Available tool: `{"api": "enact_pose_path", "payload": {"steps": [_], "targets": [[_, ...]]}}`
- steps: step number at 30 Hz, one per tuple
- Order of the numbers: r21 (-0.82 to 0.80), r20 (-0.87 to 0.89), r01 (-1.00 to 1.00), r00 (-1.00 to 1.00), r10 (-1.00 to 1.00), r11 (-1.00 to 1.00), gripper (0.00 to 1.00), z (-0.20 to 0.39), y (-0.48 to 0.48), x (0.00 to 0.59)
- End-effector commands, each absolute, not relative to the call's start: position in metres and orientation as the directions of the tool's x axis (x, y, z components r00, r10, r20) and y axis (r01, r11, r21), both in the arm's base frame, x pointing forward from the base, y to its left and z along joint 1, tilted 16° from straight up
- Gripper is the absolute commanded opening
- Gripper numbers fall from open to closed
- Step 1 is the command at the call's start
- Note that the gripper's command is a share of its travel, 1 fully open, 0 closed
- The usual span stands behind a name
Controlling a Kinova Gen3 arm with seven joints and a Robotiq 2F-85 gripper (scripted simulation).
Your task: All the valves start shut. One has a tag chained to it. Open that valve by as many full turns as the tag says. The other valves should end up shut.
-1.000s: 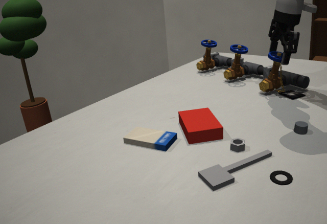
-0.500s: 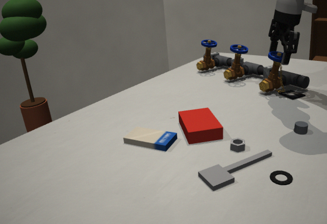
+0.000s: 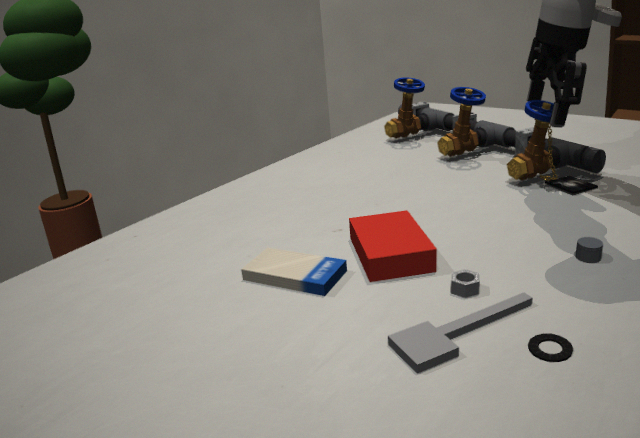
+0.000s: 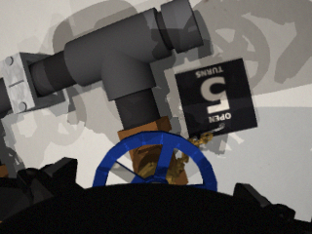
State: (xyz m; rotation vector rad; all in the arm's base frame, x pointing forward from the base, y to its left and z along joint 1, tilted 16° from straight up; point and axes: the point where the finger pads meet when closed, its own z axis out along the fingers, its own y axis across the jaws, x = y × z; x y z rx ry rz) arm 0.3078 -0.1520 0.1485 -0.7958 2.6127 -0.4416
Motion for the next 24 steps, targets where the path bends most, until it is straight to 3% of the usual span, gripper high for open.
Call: {"api": "enact_pose_path", "payload": {"steps": [1,24], "targets": [[-0.414,-0.267,-0.451,-0.77,-0.579,0.791,1.0,0.1482,-0.152,0.3079],[-0.336,-0.359,-0.25,-0.857,-0.369,0.908,1.0,0.1482,-0.152,0.3079]]}}
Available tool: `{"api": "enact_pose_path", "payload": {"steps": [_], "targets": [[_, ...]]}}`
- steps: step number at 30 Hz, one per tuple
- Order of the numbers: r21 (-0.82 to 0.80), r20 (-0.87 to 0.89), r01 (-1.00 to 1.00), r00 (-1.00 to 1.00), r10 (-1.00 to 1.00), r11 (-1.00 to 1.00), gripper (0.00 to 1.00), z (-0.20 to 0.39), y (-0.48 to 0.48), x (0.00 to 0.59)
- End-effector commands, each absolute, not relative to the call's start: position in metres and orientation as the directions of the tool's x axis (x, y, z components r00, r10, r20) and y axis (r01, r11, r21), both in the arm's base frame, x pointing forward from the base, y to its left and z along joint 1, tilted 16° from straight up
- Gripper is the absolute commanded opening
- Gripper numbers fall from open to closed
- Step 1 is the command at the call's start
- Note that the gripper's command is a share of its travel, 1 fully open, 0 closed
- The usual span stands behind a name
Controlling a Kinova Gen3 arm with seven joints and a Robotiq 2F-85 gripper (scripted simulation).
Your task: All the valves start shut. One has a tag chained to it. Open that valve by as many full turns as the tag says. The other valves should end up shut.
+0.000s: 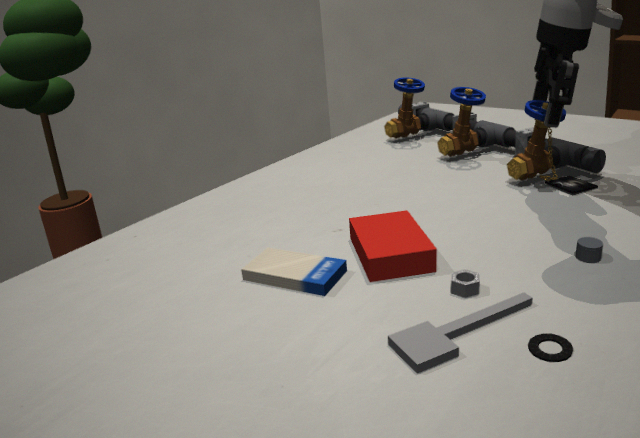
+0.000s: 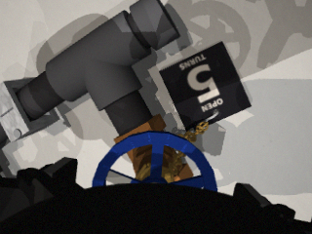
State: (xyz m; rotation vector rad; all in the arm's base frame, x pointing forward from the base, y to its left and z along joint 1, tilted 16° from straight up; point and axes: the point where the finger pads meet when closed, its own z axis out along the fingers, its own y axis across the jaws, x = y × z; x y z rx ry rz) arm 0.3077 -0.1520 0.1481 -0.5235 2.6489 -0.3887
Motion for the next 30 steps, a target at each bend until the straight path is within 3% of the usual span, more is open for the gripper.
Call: {"api": "enact_pose_path", "payload": {"steps": [1,17,30], "targets": [[-0.329,-0.366,-0.232,-0.862,-0.35,0.915,1.0,0.1482,-0.152,0.3079],[-0.175,-0.46,0.093,-0.888,0.002,0.98,1.0,0.1482,-0.152,0.3079],[0.006,-0.492,0.412,-0.792,0.362,0.911,1.0,0.1483,-0.152,0.3079]]}}
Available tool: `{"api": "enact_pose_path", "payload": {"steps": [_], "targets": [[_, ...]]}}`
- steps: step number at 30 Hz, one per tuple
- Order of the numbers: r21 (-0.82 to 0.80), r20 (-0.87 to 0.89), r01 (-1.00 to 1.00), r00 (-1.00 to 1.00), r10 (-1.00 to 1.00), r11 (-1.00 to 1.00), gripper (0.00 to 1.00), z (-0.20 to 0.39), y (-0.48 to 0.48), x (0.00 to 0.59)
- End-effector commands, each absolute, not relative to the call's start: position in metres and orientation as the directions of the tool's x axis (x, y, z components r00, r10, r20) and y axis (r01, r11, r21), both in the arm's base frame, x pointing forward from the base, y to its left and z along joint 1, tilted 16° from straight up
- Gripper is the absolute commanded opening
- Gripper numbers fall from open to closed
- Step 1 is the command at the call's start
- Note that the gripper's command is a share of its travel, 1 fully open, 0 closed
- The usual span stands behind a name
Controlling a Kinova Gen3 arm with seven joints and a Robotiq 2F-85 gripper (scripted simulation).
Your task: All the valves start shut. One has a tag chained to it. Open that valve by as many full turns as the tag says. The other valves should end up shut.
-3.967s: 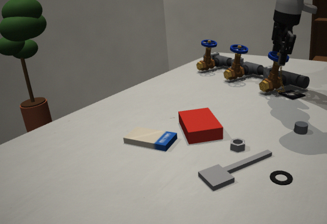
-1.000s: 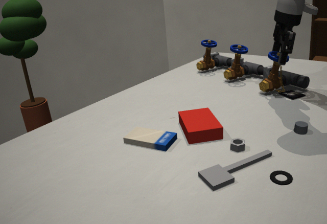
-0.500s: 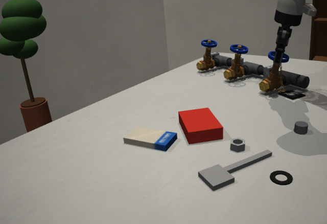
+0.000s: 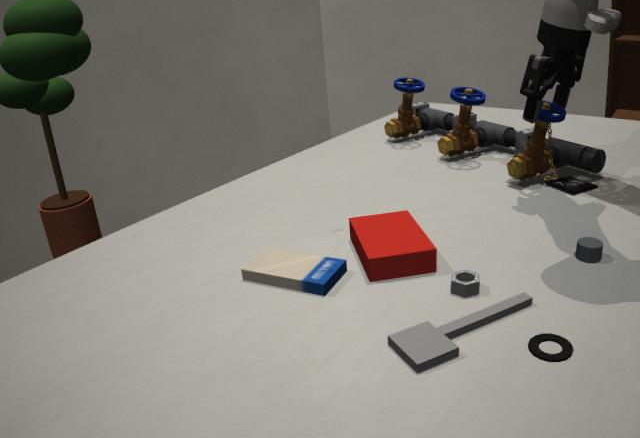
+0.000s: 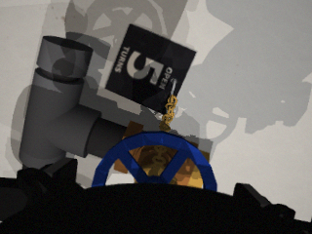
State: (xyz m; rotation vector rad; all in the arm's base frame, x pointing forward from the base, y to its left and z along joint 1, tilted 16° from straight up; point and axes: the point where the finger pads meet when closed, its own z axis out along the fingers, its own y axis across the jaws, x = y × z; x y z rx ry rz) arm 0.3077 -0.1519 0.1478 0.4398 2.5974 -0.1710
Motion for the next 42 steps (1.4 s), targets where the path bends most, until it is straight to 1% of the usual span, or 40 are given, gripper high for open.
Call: {"api": "enact_pose_path", "payload": {"steps": [1,12,14,23,29,31,42], "targets": [[0.024,-0.491,0.441,-0.776,0.395,0.897,1.0,0.1483,-0.152,0.3079],[0.223,-0.439,0.72,-0.528,0.727,0.657,1.0,0.1483,-0.152,0.3079],[0.223,-0.439,0.72,-0.528,0.727,0.657,1.0,0.1483,-0.152,0.3079],[0.359,-0.337,0.857,-0.251,0.907,0.37,1.0,0.1483,-0.152,0.308],[0.424,-0.25,0.891,-0.057,0.967,0.162,1.0,0.1483,-0.152,0.308],[0.424,-0.25,0.891,-0.057,0.967,0.162,1.0,0.1483,-0.152,0.308],[0.485,-0.083,0.853,0.262,0.961,-0.191,1.0,0.1483,-0.152,0.308]]}}
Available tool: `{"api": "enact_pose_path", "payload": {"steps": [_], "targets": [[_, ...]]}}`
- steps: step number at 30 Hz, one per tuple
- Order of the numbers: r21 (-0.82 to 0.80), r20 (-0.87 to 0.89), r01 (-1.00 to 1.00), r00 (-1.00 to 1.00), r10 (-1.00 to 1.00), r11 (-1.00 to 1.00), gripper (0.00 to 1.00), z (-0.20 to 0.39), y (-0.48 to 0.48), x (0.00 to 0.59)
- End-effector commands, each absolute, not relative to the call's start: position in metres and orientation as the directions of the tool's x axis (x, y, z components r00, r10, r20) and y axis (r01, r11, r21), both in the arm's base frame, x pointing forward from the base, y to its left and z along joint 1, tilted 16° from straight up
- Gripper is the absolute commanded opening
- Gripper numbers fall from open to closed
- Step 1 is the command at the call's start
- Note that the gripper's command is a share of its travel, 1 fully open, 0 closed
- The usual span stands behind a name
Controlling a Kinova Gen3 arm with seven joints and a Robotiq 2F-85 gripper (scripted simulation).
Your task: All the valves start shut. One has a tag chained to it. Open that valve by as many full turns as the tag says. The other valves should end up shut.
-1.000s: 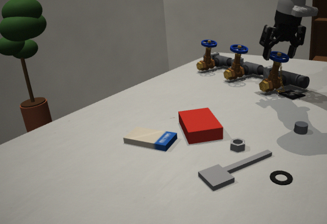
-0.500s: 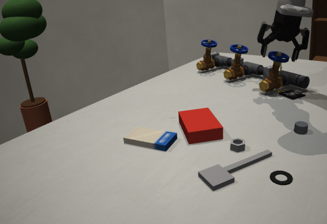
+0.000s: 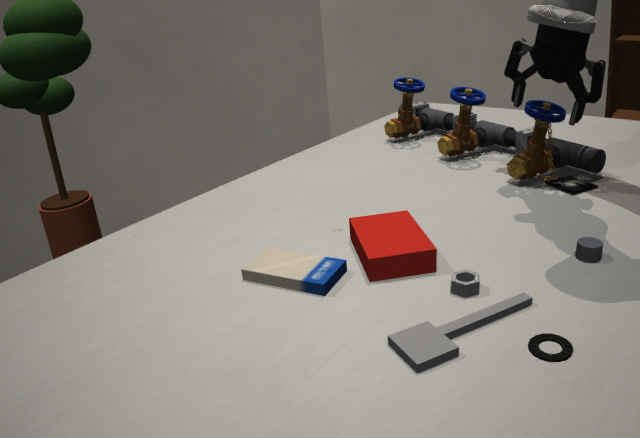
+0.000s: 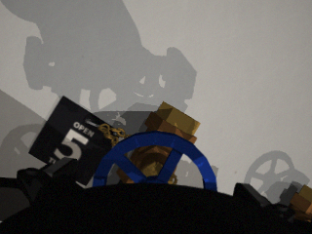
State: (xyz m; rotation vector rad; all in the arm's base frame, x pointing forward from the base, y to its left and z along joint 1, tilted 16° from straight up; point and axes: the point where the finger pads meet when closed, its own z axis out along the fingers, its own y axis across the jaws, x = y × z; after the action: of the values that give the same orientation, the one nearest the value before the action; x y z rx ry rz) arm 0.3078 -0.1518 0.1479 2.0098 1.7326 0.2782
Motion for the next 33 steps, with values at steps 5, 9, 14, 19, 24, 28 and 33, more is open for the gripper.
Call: {"api": "enact_pose_path", "payload": {"steps": [5,9,14,19,24,28,33], "targets": [[0.491,-0.028,0.819,0.356,0.934,-0.298,1.0,0.1483,-0.152,0.308],[0.492,0.009,0.789,0.418,0.908,-0.368,1.0,0.1483,-0.152,0.308],[0.488,0.064,0.738,0.503,0.862,-0.466,1.0,0.1483,-0.152,0.308],[0.48,0.107,0.69,0.567,0.817,-0.542,1.0,0.1483,-0.152,0.308],[0.475,0.128,0.665,0.596,0.793,-0.576,1.0,0.1483,-0.152,0.308],[0.469,0.149,0.637,0.626,0.766,-0.612,1.0,0.1483,-0.152,0.308],[0.463,0.167,0.612,0.65,0.741,-0.641,1.0,0.1483,-0.152,0.308]]}}
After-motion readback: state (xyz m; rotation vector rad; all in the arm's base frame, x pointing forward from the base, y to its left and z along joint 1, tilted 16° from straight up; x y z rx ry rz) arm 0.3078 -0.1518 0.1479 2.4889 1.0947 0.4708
